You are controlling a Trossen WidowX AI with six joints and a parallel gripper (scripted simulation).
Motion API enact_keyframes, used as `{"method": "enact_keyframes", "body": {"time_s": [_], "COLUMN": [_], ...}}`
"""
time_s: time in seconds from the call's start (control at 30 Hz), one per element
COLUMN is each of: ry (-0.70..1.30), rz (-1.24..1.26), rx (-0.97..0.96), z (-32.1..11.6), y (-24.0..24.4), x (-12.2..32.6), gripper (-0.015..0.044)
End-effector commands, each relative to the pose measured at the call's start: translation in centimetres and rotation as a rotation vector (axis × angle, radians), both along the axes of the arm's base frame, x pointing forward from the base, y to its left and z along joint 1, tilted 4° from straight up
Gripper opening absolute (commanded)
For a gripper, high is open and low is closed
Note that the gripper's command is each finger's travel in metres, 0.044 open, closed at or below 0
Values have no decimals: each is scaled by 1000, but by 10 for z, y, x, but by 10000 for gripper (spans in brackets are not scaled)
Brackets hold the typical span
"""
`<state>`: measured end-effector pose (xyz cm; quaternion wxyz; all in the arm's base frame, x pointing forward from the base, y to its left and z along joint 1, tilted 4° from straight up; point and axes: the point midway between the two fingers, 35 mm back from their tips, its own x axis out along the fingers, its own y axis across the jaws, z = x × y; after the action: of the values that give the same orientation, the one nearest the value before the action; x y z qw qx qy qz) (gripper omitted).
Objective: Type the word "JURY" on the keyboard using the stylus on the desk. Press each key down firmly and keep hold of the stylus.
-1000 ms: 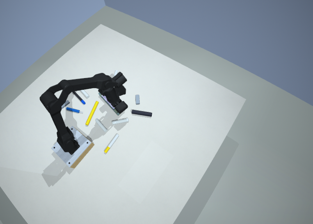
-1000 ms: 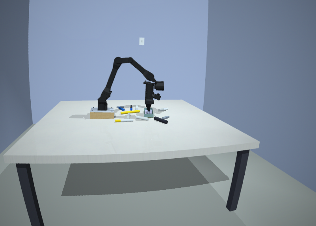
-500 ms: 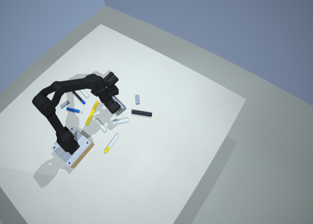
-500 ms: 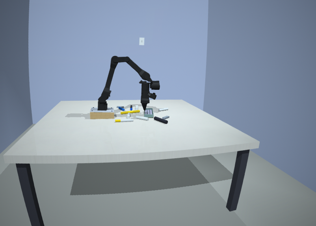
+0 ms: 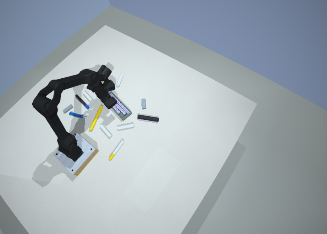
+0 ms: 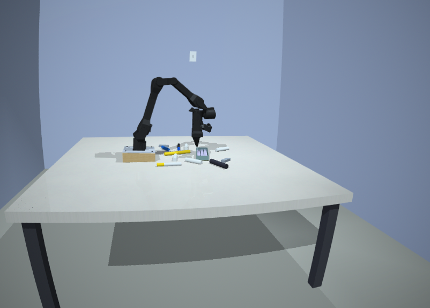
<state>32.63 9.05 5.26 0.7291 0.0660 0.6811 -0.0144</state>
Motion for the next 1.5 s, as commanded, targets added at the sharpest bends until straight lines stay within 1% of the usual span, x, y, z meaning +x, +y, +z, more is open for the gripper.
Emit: {"method": "enact_keyframes", "body": {"time_s": [0.0,0.13,0.3,0.63,0.77,0.9,1.2,1.3,1.4,1.47], "ry": [13,13,13,3,3,3,3,6,40,54], "rz": [-10,-10,-10,-12,-12,-12,-12,-21,-143,-248], "rx": [-5,-5,-5,0,0,0,0,-3,-47,-91], "z": [-4,-1,54,53,53,53,53,53,46,40], "y": [0,0,-3,-2,-2,-2,-2,-1,22,40], "x": [0,0,-3,-1,-1,-1,-1,-2,-21,-38], "gripper": [0,0,0,0,105,0,0,79,150,150]}}
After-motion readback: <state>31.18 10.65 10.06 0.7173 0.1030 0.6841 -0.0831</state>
